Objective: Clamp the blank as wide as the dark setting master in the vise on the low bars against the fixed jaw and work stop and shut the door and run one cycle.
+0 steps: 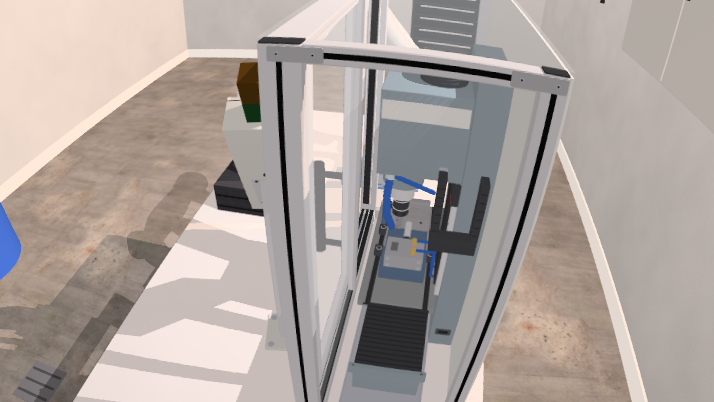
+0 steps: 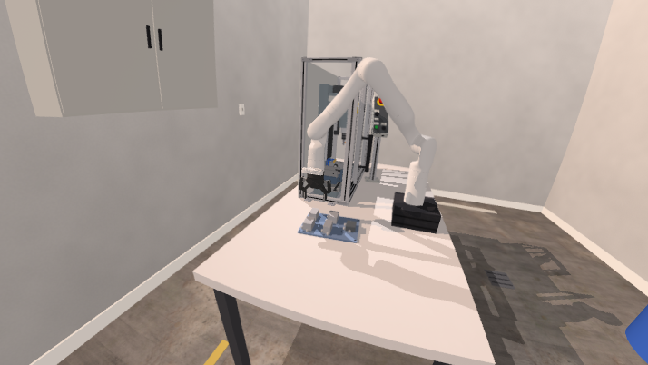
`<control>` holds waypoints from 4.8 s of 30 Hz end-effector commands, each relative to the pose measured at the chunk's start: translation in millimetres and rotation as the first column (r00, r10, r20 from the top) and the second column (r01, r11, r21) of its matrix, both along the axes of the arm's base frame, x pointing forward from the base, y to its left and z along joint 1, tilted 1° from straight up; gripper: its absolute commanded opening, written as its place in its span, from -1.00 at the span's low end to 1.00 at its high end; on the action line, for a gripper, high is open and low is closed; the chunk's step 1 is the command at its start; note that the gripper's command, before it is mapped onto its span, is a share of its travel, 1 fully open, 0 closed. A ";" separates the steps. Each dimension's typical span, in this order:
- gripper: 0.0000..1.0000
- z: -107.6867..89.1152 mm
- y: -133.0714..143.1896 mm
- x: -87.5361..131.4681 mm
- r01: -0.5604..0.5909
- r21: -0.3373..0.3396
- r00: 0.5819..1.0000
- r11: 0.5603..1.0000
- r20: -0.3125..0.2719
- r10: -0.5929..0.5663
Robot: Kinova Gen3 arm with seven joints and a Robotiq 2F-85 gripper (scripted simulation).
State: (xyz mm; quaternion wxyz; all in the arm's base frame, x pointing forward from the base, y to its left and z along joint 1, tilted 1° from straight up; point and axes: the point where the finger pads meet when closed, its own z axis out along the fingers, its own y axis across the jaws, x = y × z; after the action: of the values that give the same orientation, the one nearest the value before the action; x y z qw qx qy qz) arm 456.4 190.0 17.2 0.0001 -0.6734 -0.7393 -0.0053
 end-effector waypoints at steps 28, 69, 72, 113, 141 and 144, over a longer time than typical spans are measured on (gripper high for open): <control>1.00 28.3 0.1 0.4 0.000 0.001 1.000 1.000 0.002 0.000; 1.00 1.9 -8.7 -92.9 0.000 0.001 1.000 1.000 0.001 0.000; 1.00 -4.1 -8.6 -92.9 0.000 0.001 1.000 1.000 0.001 0.000; 1.00 -44.1 -8.3 -92.6 0.000 0.001 1.000 1.000 0.001 0.000; 1.00 -54.1 -8.2 -92.5 0.000 0.001 1.000 1.000 0.001 0.000; 1.00 -54.1 -8.2 -92.5 0.000 0.001 1.000 1.000 0.001 0.000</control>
State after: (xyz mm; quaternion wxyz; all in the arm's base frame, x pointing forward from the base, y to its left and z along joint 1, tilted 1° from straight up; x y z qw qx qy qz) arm 363.4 181.5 -37.5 0.0001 -0.6734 -0.7393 -0.0054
